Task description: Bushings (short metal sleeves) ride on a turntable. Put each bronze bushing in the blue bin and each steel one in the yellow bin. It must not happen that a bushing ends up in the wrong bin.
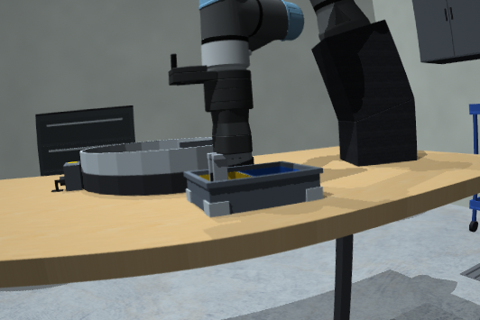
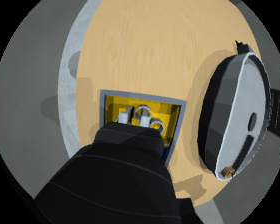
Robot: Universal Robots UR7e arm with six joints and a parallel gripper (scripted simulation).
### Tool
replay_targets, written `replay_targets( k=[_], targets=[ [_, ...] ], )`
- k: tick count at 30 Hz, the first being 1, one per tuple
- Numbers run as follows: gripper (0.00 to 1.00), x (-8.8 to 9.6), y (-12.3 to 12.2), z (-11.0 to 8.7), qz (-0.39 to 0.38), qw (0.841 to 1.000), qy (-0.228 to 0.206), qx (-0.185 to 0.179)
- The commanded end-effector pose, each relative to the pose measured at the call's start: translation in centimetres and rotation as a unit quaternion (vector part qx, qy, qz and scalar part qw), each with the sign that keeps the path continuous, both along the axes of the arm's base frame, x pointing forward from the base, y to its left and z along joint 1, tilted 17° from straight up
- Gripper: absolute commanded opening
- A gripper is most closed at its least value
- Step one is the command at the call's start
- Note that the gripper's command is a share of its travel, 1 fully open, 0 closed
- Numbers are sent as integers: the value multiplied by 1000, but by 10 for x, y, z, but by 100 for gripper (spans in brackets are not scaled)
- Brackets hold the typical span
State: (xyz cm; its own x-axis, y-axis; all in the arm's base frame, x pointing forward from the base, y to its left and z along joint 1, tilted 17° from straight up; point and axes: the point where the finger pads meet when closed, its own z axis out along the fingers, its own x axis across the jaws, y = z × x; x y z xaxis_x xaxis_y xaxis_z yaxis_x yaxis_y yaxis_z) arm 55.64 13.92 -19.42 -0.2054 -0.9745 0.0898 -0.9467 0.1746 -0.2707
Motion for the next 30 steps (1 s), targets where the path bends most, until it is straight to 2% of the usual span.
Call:
replay_targets(
  k=[1, 30],
  targets=[
    [42, 0, 0, 2, 0, 1000, -1, 0],
    [42, -2, 2, 10, 0, 1000, -1, 0]
  ],
)
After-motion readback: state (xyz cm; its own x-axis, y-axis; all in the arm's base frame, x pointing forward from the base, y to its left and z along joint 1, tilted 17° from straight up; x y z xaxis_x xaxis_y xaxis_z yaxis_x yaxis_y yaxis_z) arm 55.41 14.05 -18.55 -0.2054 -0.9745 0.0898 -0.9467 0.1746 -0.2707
